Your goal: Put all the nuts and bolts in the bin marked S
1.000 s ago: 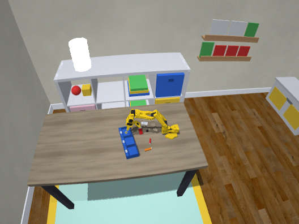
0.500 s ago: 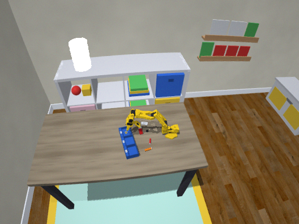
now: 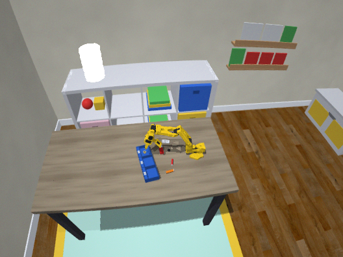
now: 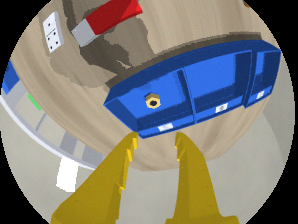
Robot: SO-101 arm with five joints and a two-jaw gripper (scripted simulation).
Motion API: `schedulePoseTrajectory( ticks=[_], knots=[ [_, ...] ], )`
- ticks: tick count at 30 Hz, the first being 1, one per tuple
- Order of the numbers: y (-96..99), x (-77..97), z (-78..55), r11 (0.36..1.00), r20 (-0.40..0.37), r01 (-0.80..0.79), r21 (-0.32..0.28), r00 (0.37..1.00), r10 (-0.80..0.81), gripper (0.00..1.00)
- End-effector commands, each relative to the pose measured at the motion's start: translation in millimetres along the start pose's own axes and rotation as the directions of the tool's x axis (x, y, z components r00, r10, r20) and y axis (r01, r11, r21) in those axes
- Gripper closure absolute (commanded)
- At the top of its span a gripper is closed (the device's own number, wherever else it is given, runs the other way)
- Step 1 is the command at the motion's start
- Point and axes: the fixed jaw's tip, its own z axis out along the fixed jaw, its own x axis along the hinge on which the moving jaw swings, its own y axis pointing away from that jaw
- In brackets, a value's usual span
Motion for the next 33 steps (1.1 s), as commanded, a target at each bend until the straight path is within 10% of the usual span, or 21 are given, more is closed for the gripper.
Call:
schedulePoseTrajectory(
  ticks=[1, 16, 33],
  knots=[
    [1.5, 3.6, -15.8, 0.997, -0.054, -0.075, 0.015, 0.996, 0.076, 0.82],
    [7.3, -11.5, -20.9, 0.889, -0.022, -0.458, 0.012, 0.889, 0.458, 0.82],
    [13.8, -37.0, -27.4, 0.452, -0.003, -0.892, -0.026, 0.452, 0.892, 0.81]
  ],
)
